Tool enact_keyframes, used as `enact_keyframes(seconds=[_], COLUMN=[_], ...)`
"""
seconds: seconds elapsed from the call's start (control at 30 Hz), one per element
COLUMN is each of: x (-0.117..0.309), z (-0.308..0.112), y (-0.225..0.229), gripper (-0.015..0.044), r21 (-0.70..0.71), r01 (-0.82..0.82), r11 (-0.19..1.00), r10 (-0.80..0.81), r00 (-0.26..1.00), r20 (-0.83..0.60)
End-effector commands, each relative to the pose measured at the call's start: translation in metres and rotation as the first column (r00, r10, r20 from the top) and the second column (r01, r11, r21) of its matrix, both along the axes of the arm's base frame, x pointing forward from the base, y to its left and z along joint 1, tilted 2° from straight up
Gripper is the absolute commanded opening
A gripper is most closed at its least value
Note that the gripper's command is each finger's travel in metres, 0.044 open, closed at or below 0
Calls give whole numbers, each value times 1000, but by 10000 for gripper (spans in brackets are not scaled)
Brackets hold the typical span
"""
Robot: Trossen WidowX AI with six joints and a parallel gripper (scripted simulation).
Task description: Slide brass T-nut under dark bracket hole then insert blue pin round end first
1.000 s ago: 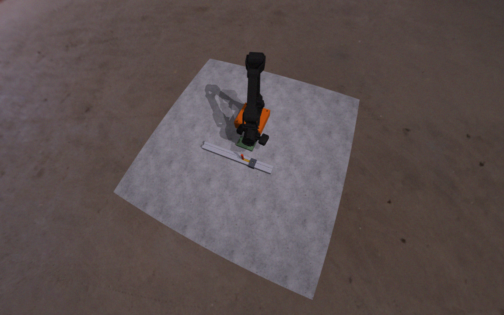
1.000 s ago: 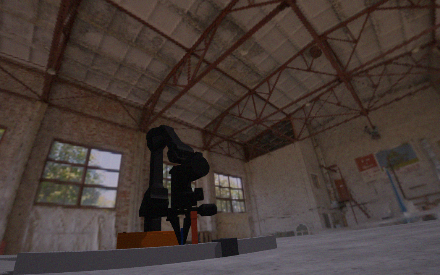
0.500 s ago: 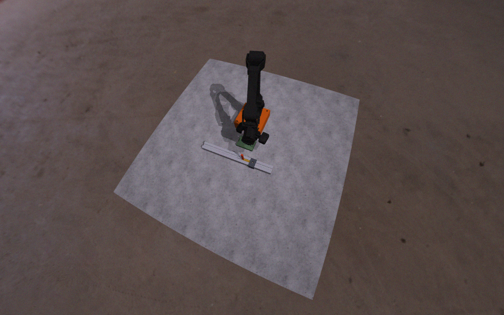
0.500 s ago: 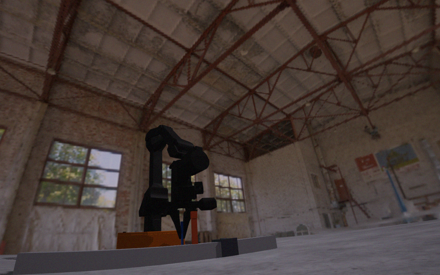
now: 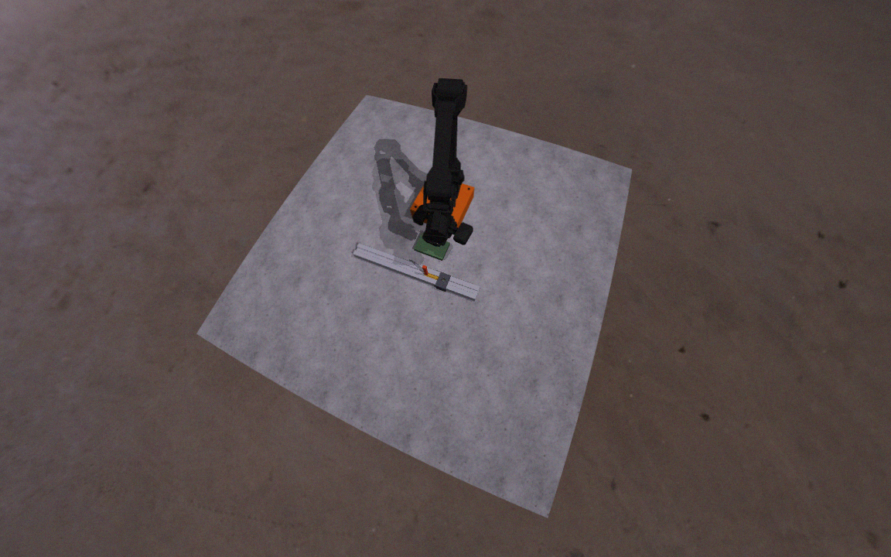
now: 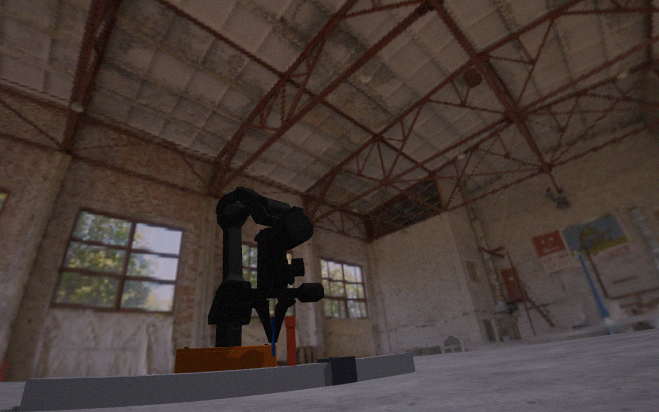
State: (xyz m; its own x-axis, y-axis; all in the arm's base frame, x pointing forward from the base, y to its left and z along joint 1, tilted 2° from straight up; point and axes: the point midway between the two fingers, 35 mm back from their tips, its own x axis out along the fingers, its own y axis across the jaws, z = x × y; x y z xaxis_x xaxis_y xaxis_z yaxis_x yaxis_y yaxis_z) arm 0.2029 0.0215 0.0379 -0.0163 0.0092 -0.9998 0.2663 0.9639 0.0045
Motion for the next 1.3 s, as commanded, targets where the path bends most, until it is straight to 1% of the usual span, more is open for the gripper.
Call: enact_keyframes(seconds=[0.0,0.2,0.37,1.27], x=[0,0,2,89], z=[14,33,36,47], y=[0,0,0,18], gripper=[-150,-150,-150,-150], r21=[-1,-2,-1,8], r01=[2,3,2,-30], r11=[1000,1000,1000,1000], r10=[-2,-3,-2,30], r00=[1000,1000,1000,999], r20=[5,6,6,-15])
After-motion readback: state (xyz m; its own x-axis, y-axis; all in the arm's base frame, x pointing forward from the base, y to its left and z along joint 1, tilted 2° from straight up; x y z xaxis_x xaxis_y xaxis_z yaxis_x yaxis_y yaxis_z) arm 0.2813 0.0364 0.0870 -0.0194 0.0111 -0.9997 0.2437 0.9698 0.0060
